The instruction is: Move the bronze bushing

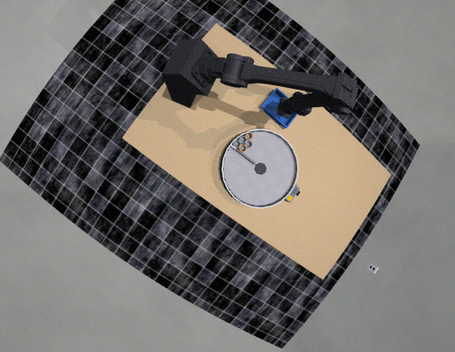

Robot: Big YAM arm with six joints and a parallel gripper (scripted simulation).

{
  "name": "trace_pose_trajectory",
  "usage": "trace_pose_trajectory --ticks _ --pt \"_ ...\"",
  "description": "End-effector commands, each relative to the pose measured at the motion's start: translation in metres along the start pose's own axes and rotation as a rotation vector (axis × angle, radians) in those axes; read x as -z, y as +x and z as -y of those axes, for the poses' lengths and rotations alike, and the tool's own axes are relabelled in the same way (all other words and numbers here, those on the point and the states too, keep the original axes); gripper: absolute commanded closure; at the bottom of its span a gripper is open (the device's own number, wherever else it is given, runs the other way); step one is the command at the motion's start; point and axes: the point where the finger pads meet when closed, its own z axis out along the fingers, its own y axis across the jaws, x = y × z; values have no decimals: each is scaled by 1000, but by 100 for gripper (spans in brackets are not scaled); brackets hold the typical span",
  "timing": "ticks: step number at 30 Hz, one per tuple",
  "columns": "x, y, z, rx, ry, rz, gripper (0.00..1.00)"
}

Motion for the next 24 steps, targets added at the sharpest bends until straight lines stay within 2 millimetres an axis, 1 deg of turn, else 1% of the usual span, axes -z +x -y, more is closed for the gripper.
trace_pose_trajectory --ticks 1,3,4,24 --pt "-12 4 6 2 8 -4 100" --pt "-12 4 6 2 8 -4 100" --pt "-12 4 6 2 8 -4 80" --pt "-12 4 6 2 9 -4 80"
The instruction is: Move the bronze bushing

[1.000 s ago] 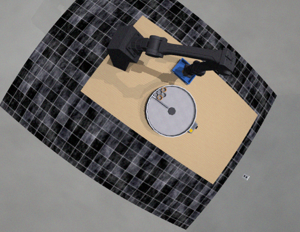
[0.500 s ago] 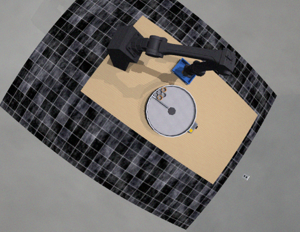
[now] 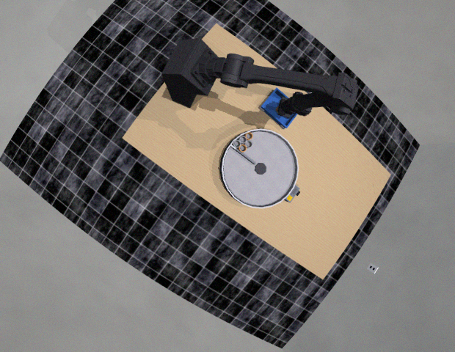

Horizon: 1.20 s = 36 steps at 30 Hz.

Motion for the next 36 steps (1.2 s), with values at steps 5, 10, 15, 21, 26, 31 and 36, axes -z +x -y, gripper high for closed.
trace_pose_trajectory --ticks 5,10,15,21,26,31,36 --pt "-12 5 6 2 10 -6 80" --pt "-12 5 6 2 10 -6 80" --pt "-11 5 6 2 10 -6 80" --pt "-7 14 2 8 6 -30 80" --pt "21 0 -6 0 -6 -1 80" --pt "43 0 -5 -1 -5 0 80" --pt "57 0 -5 -1 -5 0 80"
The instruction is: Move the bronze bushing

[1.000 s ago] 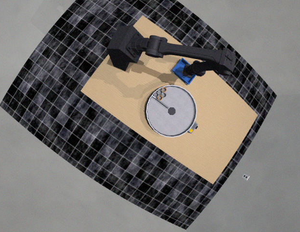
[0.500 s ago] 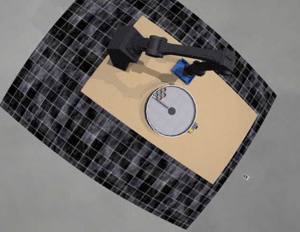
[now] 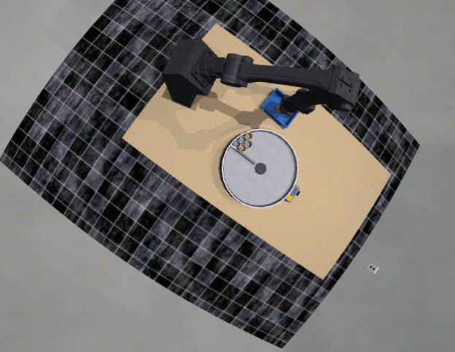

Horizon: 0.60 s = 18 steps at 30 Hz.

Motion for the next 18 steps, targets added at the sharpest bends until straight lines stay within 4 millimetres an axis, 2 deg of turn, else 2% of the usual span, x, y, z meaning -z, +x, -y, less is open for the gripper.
trace_pose_trajectory --ticks 1,10,17,18 --pt "18 -4 -6 -6 -9 6 80" --pt "48 -4 -6 -6 -9 6 80" --pt "50 -3 -3 -9 -6 3 80" --pt "44 4 -4 -2 -6 -16 80"
